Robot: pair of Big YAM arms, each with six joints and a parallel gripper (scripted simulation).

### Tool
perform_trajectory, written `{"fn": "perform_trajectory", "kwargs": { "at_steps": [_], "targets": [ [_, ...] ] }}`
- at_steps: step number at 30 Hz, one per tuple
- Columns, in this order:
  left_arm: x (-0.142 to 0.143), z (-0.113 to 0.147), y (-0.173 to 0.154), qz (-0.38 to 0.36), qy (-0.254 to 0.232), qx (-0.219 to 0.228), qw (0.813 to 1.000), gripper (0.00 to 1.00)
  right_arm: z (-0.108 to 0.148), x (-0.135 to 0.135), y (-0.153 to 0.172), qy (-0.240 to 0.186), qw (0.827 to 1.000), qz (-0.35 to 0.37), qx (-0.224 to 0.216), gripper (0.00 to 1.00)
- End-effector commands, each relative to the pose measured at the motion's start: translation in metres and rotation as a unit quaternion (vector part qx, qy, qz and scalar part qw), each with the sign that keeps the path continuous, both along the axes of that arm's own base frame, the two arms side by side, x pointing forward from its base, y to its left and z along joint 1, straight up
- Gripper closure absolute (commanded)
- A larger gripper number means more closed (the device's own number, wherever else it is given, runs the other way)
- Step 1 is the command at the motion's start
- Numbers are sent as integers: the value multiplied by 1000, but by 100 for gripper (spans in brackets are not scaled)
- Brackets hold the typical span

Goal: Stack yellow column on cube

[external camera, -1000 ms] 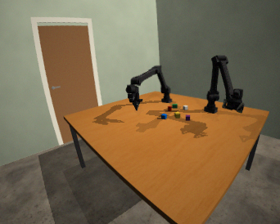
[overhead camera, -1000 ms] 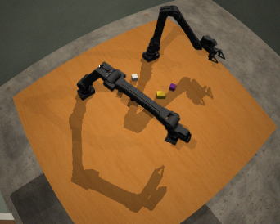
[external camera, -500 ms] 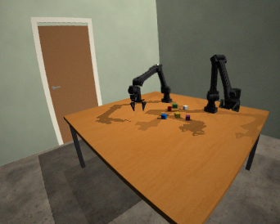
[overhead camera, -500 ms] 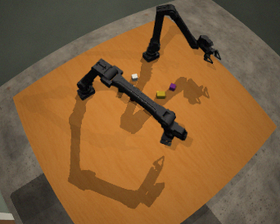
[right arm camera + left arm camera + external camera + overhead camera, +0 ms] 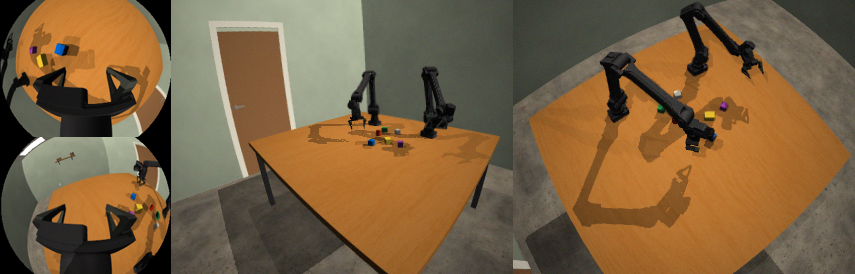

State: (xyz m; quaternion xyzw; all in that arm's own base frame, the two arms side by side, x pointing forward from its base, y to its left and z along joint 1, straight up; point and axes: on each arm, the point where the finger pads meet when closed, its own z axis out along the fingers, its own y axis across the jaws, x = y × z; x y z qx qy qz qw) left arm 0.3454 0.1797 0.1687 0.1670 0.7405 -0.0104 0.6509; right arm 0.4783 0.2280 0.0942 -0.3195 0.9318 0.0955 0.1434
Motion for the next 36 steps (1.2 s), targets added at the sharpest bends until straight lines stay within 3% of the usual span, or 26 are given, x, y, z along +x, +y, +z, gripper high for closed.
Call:
{"fn": "perform_trajectory", "kwargs": {
  "at_steps": [1, 3, 7, 9, 11, 19, 23, 26, 27, 28, 34, 36],
  "targets": [
    [-6, 16, -23, -35, 3, 106, 994, 0, 11, -52, 9, -49, 998, 41, 21, 0],
    [-11, 18, -35, -45, 2, 122, 992, 0, 10, -80, 8, -55, 997, 47, 28, 0],
    [-23, 7, -56, -57, 36, 92, 993, 0, 5, -118, 6, -63, 995, 63, 36, 0],
    [-23, 7, -56, -57, 36, 92, 993, 0, 5, -118, 6, -63, 995, 63, 36, 0],
    [-38, -13, -78, -72, 80, 55, 993, 0, 3, -140, 5, -69, 994, 73, 41, 0],
    [-91, -34, -180, -149, 179, 37, 972, 0, -6, -257, 0, -90, 987, 110, 68, 0],
    [-122, -55, -227, -177, 239, 21, 954, 0, -11, -297, -3, -96, 984, 129, 74, 0],
    [-127, -57, -233, -178, 249, 22, 952, 0, -11, -305, -4, -99, 983, 133, 75, 0],
    [-130, -52, -242, -185, 251, 28, 950, 0, 1, -305, 4, -111, 981, 137, 86, 0],
    [-138, -62, -251, -193, 265, 28, 944, 0, -13, -317, -4, -103, 982, 141, 78, 0],
    [-148, -60, -278, -196, 286, 43, 937, 0, -15, -338, -5, -113, 978, 156, 81, 0],
    [-151, -61, -286, -200, 290, 48, 935, 0, -1, -337, 2, -125, 975, 159, 91, 0]
  ]
}}
